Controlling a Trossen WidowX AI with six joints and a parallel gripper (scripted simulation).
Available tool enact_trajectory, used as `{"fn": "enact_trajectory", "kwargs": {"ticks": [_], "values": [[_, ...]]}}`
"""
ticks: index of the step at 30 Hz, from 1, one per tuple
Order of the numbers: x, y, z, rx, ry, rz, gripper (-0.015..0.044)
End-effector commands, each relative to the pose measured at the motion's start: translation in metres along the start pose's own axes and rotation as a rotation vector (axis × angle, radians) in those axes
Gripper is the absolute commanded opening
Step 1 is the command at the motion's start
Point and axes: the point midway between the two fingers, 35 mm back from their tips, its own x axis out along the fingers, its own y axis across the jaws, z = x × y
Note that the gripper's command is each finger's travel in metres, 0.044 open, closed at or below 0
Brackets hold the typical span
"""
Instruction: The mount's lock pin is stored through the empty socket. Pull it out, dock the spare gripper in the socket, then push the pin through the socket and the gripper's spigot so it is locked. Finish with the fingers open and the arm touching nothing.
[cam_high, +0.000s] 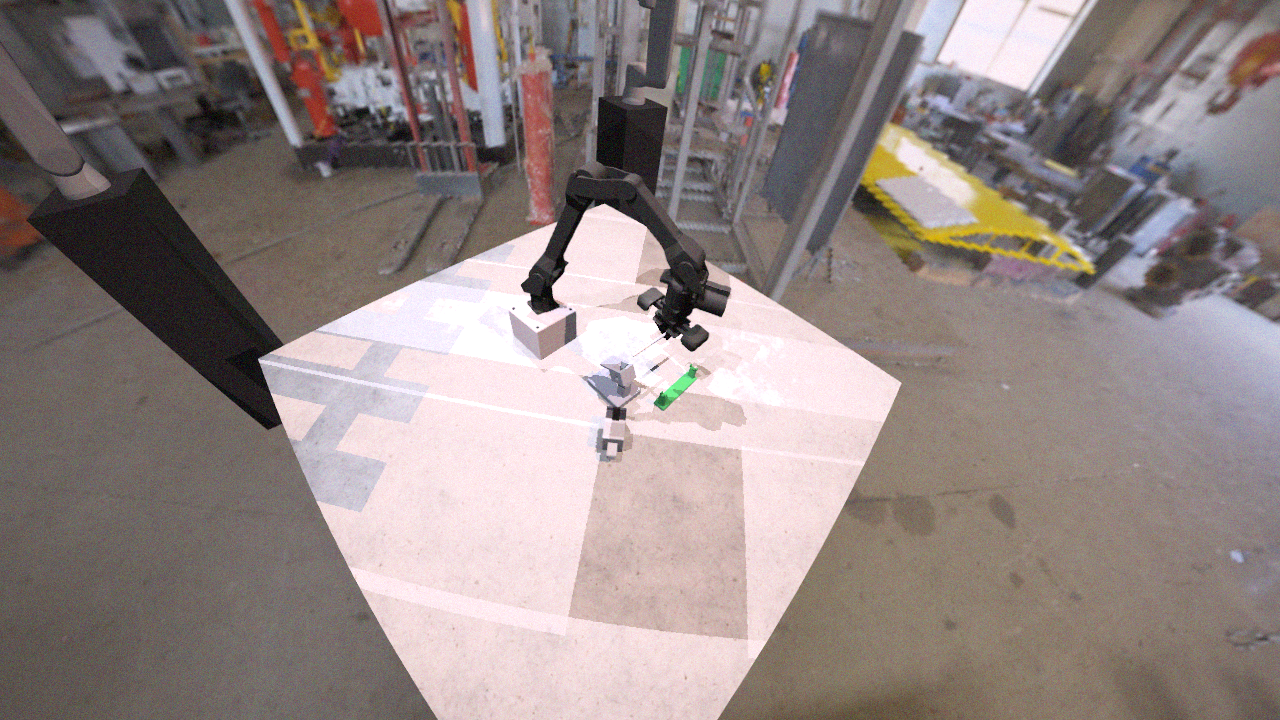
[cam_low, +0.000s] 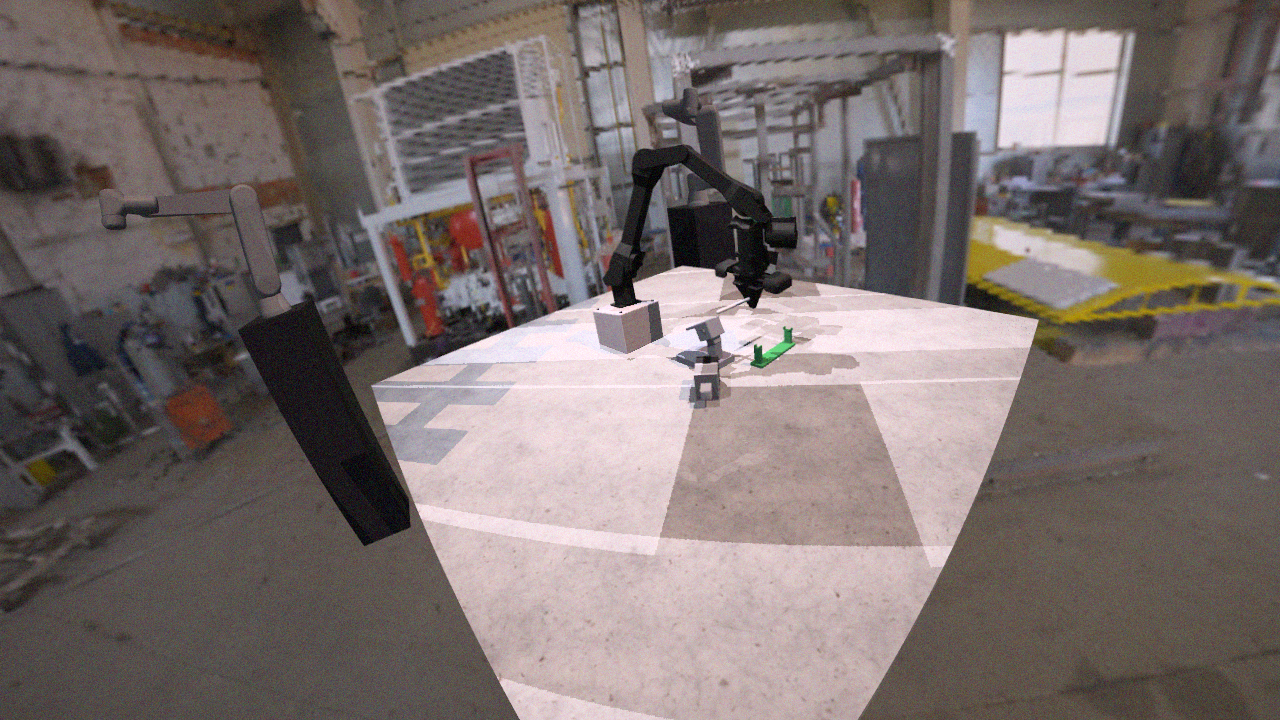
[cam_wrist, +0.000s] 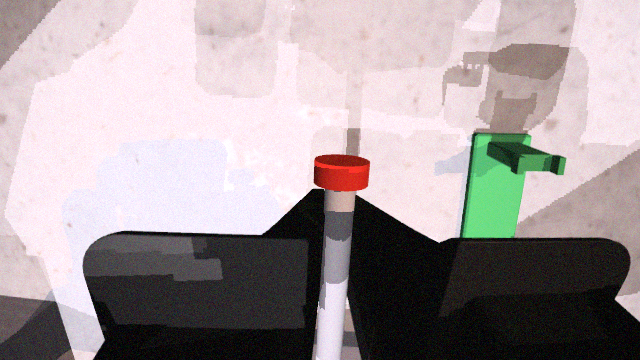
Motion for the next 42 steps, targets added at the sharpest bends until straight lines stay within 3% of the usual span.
{"fn": "enact_trajectory", "kwargs": {"ticks": [1,11,42], "values": [[-0.009,0.000,0.002,-0.002,-0.002,-0.004,0.0000],[-0.004,0.000,0.001,0.001,0.002,0.005,0.0000],[-0.017,-0.076,0.047,-0.046,0.004,0.003,0.0000]]}}
